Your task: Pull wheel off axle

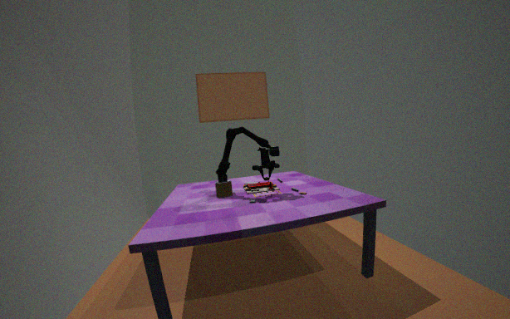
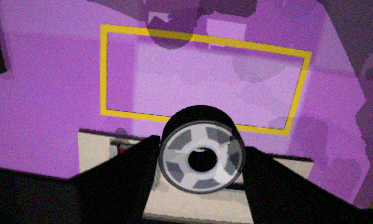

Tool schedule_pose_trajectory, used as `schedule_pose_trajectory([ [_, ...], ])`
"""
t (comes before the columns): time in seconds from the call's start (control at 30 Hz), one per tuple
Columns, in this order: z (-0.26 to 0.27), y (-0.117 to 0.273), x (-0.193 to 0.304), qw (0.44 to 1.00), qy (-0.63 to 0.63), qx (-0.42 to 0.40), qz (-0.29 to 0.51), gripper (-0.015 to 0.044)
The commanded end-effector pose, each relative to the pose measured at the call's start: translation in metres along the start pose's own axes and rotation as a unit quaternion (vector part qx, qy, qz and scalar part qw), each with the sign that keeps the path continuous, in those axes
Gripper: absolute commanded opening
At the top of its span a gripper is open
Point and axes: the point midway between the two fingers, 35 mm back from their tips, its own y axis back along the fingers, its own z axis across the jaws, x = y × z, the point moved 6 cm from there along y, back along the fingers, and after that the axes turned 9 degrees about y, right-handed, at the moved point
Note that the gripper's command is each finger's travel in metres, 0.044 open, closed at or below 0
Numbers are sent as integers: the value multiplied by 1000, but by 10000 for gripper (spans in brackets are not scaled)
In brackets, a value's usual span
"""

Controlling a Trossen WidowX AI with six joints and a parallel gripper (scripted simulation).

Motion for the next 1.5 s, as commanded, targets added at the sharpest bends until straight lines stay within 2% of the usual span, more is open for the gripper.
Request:
schedule_pose_trajectory([
  [0.0, -8, 2, -5, 1000, 4, -1, -3, 0],
  [0.4, -7, -25, -6, 1000, 4, -1, -3, 0],
  [0.8, -8, -98, -6, 1000, 4, -1, -3, 0],
  [0.97, -8, -103, -5, 1000, 4, -1, -2, 0],
  [1.33, -7, -96, -6, 1000, 7, -2, -2, 289],
  [1.47, -6, -68, -6, 1000, 6, -2, -3, 300],
])
